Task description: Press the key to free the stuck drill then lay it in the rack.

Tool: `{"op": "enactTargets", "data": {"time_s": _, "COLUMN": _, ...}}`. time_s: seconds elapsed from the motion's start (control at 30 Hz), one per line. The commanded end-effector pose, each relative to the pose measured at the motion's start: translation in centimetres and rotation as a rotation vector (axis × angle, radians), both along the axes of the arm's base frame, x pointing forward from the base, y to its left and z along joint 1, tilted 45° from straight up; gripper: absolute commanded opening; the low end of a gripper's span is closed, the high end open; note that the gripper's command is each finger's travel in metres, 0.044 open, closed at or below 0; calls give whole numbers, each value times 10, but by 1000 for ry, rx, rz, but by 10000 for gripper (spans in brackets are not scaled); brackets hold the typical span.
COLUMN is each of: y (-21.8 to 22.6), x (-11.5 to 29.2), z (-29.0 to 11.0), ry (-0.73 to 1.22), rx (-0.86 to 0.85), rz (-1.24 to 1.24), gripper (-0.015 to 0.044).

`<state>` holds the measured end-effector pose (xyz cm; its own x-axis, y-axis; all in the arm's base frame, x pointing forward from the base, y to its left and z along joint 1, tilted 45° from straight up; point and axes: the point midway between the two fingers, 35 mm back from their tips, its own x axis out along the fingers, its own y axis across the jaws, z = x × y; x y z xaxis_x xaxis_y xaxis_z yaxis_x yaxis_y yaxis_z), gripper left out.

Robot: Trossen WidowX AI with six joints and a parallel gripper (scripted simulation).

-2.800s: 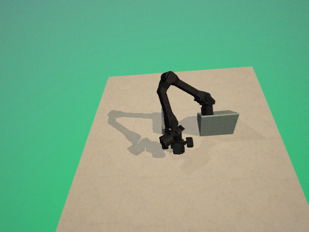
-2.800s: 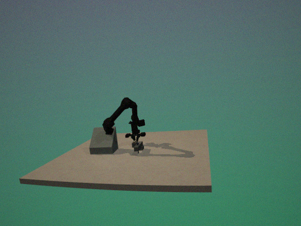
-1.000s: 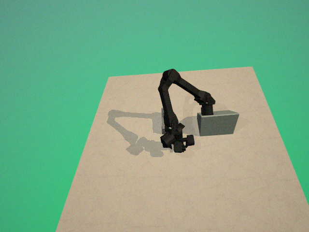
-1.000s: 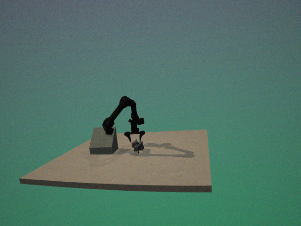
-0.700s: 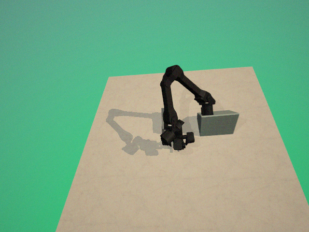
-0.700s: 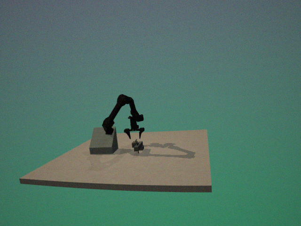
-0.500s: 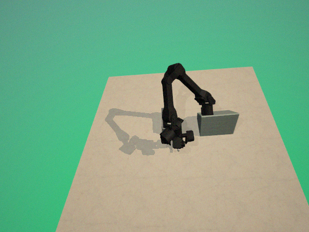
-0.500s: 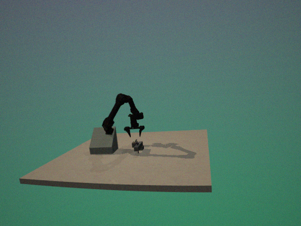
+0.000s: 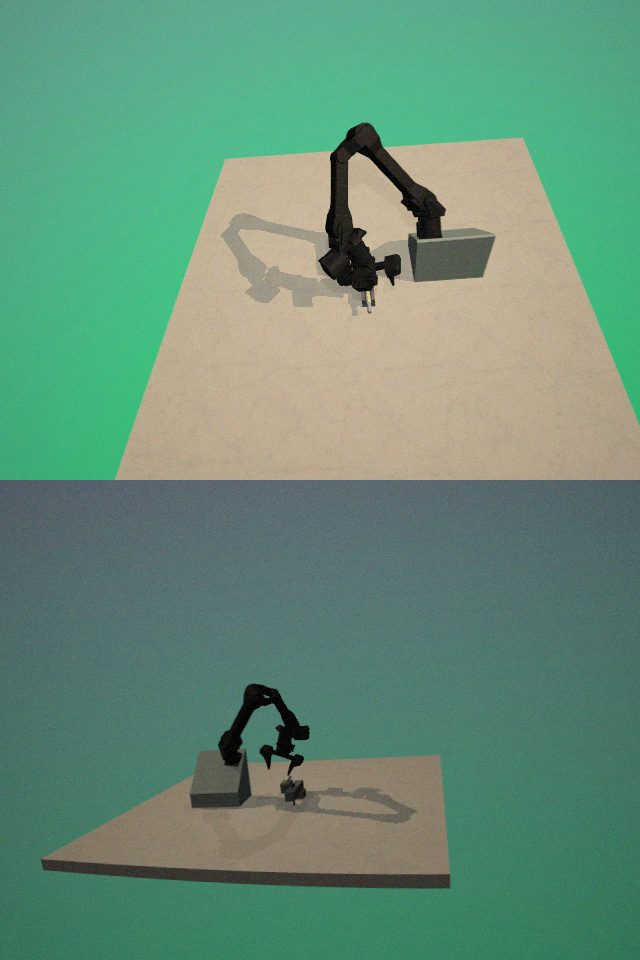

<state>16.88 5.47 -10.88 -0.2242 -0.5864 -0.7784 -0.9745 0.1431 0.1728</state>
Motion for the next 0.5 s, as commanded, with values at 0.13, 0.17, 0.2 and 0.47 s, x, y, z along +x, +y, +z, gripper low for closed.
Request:
{"op": "enactTargets", "data": {"time_s": 0.13, "y": -30, "x": -23, "z": 37, "ry": 106, "rx": 179, "rz": -499, "gripper": 440}}
{"op": "enactTargets", "data": {"time_s": 0.17, "y": -33, "x": -26, "z": 41, "ry": 114, "rx": 203, "rz": -566, "gripper": 440}}
{"op": "enactTargets", "data": {"time_s": 0.2, "y": -35, "x": -29, "z": 46, "ry": 121, "rx": 229, "rz": -632, "gripper": 440}}
{"op": "enactTargets", "data": {"time_s": 0.47, "y": -45, "x": -50, "z": 85, "ry": 191, "rx": 464, "rz": -1177, "gripper": 440}}
